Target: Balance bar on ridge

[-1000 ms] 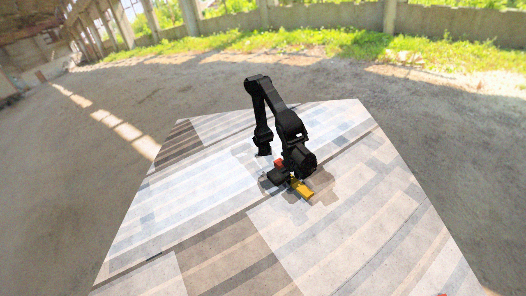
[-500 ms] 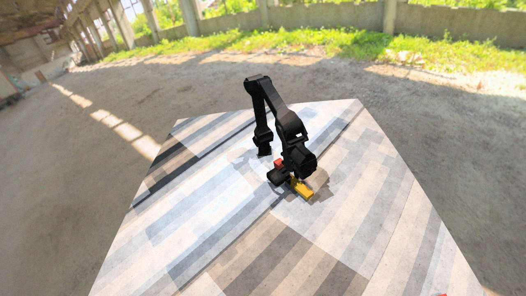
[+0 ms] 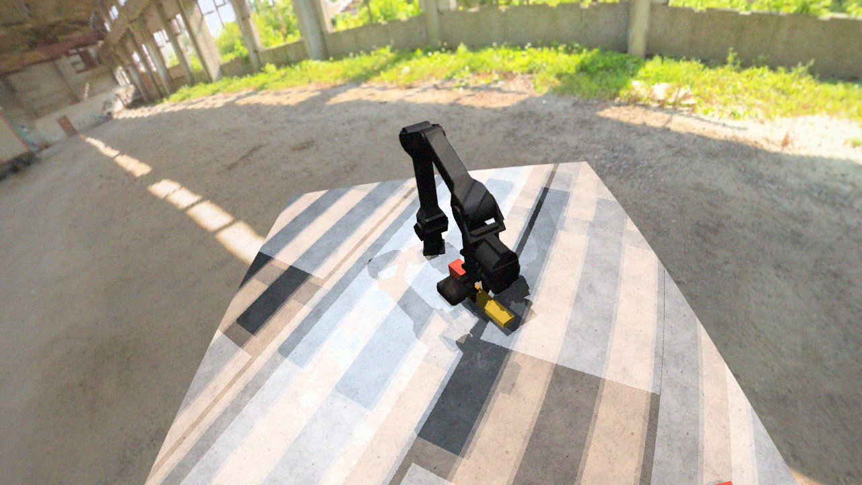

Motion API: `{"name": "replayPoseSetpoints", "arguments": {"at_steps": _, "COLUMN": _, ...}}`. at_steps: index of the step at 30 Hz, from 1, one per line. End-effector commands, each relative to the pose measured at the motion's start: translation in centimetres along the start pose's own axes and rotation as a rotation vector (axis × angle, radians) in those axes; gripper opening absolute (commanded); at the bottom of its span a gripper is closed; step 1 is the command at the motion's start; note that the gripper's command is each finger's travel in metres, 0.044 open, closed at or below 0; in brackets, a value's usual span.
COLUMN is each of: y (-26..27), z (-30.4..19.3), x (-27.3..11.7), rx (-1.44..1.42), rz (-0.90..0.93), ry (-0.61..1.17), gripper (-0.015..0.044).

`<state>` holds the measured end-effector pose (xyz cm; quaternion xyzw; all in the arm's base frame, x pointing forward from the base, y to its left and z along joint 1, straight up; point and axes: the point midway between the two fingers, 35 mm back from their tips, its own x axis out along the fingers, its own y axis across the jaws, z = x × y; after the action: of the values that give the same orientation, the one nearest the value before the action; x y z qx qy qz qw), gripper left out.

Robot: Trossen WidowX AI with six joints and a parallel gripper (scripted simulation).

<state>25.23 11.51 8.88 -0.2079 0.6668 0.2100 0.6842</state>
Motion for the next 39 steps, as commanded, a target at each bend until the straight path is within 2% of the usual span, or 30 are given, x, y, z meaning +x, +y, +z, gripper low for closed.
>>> {"name": "replayPoseSetpoints", "arguments": {"at_steps": 1, "y": 0.01, "z": -0.01, "x": 0.16, "rx": 0.002, "rz": 0.000, "ry": 0.001, "gripper": 0.0000}}
{"name": "replayPoseSetpoints", "arguments": {"at_steps": 39, "y": 0.01, "z": 0.02, "x": 0.47, "rx": 0.002, "rz": 0.000, "ry": 0.001, "gripper": 0.0000}}
